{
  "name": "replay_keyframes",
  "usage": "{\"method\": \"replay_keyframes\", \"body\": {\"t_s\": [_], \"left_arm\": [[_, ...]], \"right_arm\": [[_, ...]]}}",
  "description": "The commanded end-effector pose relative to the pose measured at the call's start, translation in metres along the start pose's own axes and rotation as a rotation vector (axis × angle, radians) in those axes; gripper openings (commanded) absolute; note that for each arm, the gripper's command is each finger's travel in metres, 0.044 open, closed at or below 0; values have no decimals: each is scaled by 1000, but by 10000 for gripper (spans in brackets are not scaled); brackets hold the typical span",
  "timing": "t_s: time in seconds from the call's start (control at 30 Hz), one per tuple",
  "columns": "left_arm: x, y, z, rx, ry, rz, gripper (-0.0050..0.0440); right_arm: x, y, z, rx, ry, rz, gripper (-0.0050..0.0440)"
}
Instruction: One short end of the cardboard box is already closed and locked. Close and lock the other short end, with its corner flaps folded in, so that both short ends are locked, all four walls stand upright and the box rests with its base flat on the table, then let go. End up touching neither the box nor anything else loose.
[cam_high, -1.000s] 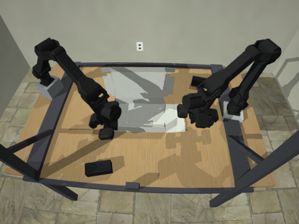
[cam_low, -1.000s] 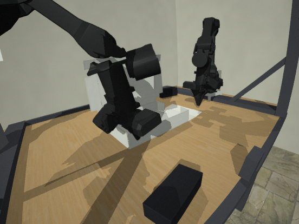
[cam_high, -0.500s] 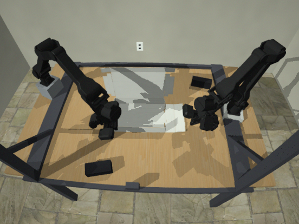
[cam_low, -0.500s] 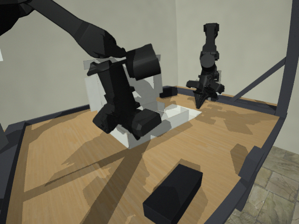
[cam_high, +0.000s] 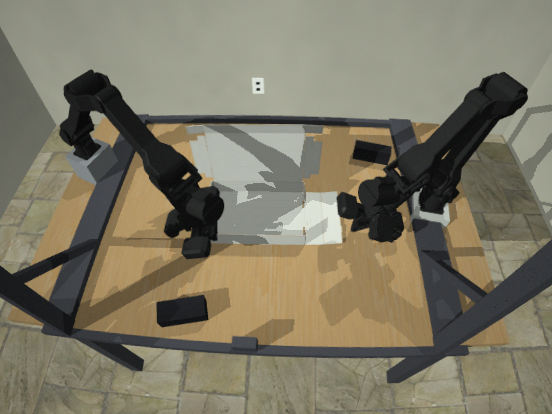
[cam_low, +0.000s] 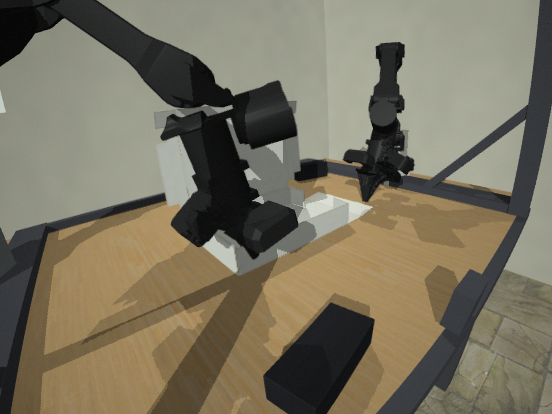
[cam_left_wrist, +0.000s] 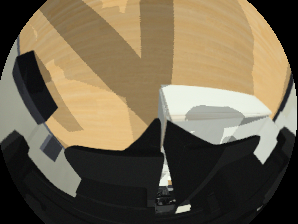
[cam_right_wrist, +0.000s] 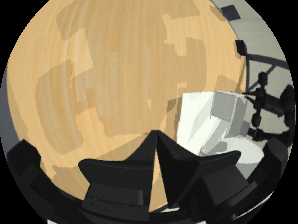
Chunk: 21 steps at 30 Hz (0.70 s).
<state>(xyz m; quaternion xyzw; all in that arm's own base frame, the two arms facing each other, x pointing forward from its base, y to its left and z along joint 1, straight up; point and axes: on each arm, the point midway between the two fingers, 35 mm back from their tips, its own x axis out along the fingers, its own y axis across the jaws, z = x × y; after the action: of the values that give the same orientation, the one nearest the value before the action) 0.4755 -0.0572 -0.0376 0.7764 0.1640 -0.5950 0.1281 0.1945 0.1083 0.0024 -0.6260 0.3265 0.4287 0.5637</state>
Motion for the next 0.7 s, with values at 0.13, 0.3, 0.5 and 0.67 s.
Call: {"method": "replay_keyframes", "body": {"t_s": [0.13,0.3,0.5,0.67], "left_arm": [[-13,5,-9,0,30,24,6],[-13,5,-9,0,30,24,6],[-13,5,-9,0,30,24,6],[-13,5,-9,0,30,24,6]], "right_arm": [[2,-16,2,3,-6,-15,0],[6,-23,2,3,-6,-16,0],[9,-29,2,2,-6,-16,0],[11,-34,2,2,-6,-17,0]]}}
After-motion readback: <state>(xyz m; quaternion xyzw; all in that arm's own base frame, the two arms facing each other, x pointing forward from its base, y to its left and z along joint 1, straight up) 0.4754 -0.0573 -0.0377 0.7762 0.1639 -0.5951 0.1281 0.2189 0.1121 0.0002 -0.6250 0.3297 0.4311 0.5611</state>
